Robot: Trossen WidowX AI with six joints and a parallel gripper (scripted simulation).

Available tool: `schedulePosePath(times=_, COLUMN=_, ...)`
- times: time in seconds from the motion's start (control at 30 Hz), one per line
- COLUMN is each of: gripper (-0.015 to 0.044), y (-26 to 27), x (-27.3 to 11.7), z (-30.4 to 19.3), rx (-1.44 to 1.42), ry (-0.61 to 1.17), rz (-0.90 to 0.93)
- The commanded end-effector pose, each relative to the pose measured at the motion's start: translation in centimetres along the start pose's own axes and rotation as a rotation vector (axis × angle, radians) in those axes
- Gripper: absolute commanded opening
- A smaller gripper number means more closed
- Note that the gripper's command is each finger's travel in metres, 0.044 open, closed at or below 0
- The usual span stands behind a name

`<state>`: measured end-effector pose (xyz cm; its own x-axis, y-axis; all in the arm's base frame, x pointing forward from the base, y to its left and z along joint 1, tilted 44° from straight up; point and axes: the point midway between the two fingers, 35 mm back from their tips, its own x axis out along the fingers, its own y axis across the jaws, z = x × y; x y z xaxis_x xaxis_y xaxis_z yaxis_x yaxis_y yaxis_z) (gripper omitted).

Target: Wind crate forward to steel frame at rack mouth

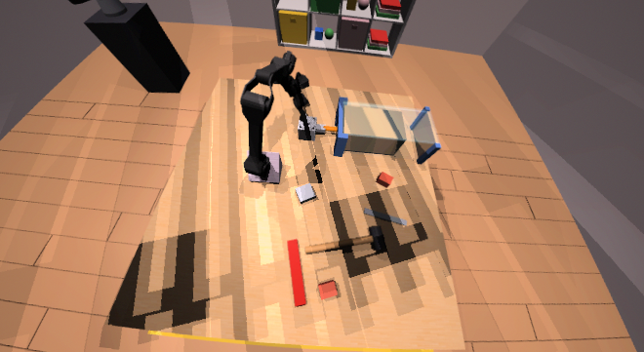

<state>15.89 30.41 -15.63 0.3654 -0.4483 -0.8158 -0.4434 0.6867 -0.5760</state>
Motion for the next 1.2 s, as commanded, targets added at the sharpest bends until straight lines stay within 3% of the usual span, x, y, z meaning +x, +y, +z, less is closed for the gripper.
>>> schedulePosePath(times=0.0, gripper=0.0000, y=0.0, x=-0.4, z=-1.9, rx=-0.028, ry=0.030, rz=-0.003)
schedulePosePath(times=1.17, gripper=0.0000, y=-1.4, x=-2.0, z=-5.3, rx=-0.030, ry=0.033, rz=-0.004)
